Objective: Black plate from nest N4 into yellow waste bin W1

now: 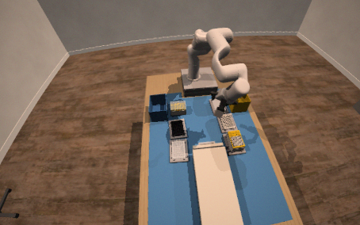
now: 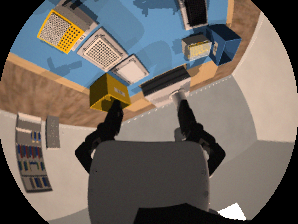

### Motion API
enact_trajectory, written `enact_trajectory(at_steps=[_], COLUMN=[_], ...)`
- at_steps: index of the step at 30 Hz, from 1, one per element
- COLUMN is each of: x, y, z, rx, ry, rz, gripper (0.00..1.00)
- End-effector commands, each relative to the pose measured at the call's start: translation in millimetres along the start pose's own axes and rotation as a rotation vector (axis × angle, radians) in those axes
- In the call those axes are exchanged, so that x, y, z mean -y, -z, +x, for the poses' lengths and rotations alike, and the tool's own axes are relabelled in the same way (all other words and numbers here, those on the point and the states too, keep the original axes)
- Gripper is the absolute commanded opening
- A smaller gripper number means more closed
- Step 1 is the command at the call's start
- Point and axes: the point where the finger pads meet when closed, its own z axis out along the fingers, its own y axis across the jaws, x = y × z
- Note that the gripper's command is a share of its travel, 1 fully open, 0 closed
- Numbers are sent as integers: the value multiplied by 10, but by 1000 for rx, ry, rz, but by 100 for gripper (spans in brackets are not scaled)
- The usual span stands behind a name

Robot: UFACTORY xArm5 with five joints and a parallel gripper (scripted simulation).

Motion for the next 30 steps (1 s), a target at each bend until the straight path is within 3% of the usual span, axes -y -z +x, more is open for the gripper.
enact_trajectory(at_steps=[1,17,19,25,30], x=[-2,-2,-118,-328,-561], y=[18,18,60,140,176], z=[-2,-2,22,16,18], rx=[-4,-4,-37,-66,-123], ry=[0,0,21,42,76], rz=[2,2,37,72,120], gripper=[100,100,100,100,100])
